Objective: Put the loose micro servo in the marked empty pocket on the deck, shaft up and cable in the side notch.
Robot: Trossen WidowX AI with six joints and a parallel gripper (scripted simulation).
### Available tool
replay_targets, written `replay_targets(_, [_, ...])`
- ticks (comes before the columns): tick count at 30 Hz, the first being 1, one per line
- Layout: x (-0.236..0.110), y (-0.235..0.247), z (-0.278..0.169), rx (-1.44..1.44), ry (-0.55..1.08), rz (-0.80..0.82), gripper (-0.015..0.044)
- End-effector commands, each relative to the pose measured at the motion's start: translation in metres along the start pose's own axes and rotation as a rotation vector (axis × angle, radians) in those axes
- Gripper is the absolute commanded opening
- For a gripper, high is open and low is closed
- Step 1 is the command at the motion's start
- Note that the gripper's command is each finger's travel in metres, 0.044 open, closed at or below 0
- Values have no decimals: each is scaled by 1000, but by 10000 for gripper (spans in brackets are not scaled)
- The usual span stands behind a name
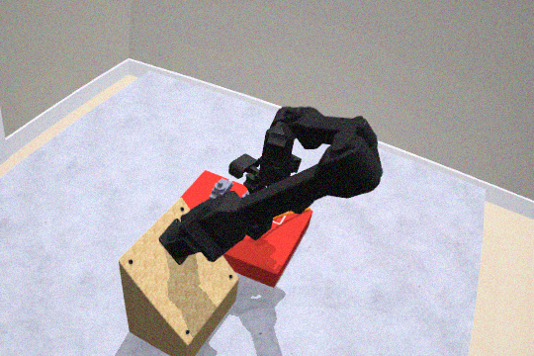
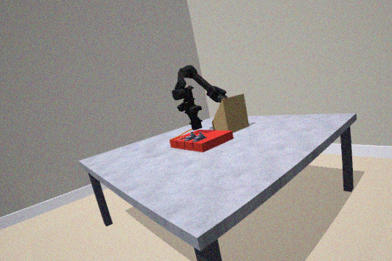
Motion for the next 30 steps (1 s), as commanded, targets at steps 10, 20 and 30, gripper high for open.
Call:
replay_targets(10, [-2,-2,2,-253,-7,0,0])
replay_targets(20, [-2,4,22,-252,-8,0,0])
replay_targets(30, [-3,14,60,-251,-9,1,0])
Point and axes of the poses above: the point midway between the two fingers, 35 mm back from their tips, its own x axis out along the fingers, its own y axis across the jaws, z = x × y, the point moved 5 cm from there along -x, back along the fingers, and after that the axes turned 1 degree about x, right-handed, at the moved point
